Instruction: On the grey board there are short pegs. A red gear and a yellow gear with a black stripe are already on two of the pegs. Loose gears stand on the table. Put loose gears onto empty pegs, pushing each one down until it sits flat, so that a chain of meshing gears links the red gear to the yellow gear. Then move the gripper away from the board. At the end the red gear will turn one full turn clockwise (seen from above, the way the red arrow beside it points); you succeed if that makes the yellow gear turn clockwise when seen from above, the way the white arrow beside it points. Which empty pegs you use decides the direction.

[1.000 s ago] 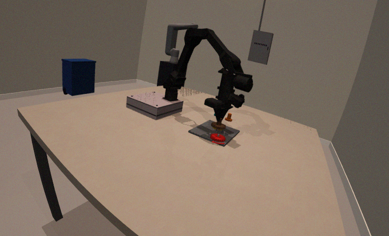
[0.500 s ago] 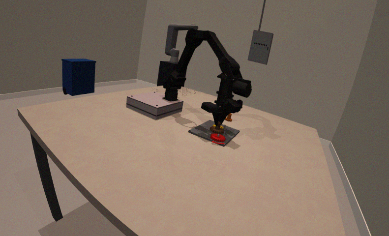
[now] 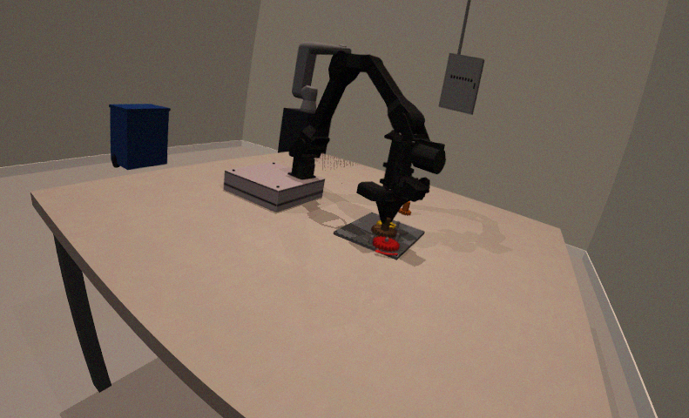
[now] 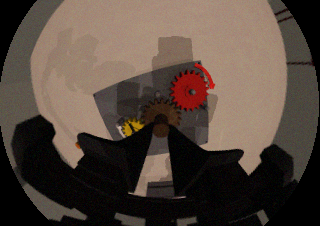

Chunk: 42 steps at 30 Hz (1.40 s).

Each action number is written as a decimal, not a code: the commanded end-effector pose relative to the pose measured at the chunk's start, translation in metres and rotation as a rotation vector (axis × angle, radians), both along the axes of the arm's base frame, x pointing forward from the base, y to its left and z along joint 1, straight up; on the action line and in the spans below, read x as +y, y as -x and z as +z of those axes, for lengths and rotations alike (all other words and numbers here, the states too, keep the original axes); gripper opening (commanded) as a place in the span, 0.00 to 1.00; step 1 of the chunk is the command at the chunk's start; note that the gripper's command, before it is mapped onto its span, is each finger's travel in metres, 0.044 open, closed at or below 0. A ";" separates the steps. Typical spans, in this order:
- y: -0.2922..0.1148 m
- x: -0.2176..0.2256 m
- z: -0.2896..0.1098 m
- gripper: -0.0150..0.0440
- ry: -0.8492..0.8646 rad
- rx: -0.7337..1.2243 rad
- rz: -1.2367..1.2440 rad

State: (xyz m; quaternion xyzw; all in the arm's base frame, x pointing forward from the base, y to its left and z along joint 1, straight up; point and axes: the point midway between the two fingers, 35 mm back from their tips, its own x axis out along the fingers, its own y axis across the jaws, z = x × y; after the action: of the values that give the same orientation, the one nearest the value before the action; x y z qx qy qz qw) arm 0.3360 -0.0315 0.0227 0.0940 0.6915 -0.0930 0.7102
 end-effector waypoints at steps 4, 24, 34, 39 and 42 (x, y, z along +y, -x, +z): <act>0.001 0.000 -0.002 0.25 0.007 0.001 0.133; 0.000 0.000 -0.004 0.34 0.005 0.000 0.070; 0.000 0.000 0.014 0.49 0.004 0.000 0.041; 0.001 0.000 0.044 0.49 0.004 0.000 0.041; 0.000 0.000 0.038 0.54 0.003 0.000 0.047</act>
State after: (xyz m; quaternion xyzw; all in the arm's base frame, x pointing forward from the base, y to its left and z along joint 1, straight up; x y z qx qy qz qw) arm 0.3366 -0.0316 0.0610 0.0768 0.6912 -0.0771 0.7144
